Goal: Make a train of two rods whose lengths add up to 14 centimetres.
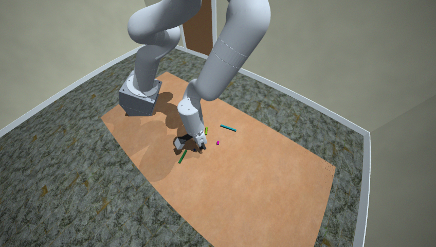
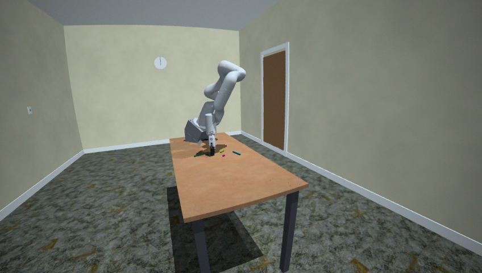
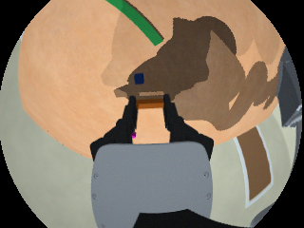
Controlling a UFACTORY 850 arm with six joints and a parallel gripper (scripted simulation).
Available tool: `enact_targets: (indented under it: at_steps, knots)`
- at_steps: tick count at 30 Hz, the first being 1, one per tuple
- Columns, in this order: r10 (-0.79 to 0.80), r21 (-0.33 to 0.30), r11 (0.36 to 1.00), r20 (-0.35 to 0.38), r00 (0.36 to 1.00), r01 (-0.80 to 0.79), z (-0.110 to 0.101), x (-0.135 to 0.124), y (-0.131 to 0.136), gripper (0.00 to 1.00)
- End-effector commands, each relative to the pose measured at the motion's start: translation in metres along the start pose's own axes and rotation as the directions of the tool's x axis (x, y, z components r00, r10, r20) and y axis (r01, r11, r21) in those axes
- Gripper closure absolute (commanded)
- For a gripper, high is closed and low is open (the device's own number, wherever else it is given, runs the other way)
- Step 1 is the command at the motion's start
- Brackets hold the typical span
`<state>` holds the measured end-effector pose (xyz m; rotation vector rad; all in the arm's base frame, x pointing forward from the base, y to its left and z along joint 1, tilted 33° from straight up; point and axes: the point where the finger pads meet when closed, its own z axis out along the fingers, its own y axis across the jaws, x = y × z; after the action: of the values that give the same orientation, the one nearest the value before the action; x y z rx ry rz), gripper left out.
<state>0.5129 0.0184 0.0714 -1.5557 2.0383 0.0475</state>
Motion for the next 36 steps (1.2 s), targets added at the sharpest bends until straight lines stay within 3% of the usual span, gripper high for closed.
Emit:
enact_targets:
  at_steps: [1, 21, 36]
  knots:
    - [0.000, 0.001, 1.000, 0.000, 1.000, 0.000, -0.0003, 0.0000, -0.0005, 0.62]
    - [0.000, 0.001, 1.000, 0.000, 1.000, 0.000, -0.0003, 0.0000, -0.0005, 0.62]
    - [0.000, 0.001, 1.000, 0.000, 1.000, 0.000, -0.0003, 0.0000, -0.0005, 0.41]
